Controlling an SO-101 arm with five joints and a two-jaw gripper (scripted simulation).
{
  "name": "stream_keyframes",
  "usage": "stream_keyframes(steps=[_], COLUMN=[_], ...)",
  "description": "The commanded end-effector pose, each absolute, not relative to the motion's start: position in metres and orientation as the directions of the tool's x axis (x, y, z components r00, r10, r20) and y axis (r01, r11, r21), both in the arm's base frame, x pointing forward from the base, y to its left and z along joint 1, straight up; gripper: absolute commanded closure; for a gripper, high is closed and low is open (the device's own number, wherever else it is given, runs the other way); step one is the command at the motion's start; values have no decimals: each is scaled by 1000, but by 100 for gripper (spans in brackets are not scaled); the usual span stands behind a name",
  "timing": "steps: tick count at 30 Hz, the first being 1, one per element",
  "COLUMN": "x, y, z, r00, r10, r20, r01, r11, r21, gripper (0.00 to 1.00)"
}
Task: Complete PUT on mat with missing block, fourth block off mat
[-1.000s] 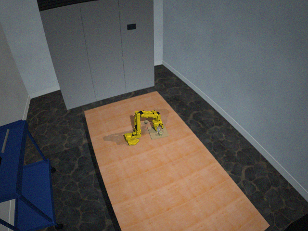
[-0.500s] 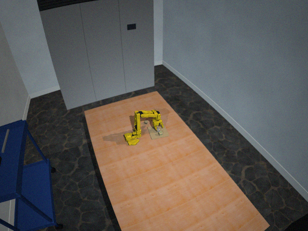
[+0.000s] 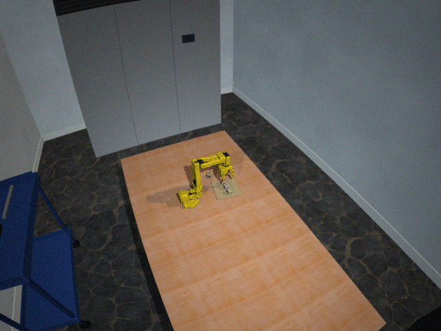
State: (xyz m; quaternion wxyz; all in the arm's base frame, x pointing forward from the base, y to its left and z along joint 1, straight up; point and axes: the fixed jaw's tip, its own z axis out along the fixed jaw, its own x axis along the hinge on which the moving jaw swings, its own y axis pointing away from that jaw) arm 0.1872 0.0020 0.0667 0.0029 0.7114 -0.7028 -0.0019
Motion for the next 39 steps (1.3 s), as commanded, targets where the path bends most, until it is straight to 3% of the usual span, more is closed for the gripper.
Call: stream_keyframes(steps=[1, 39], x=[190, 187], y=[2, 2], z=[84, 90], r00=[12, -64], r10=[-1000, -998], r20=[0, -5], r01=[-999, -996], r11=[-11, 64], r21=[-47, -64], gripper=[67, 67])
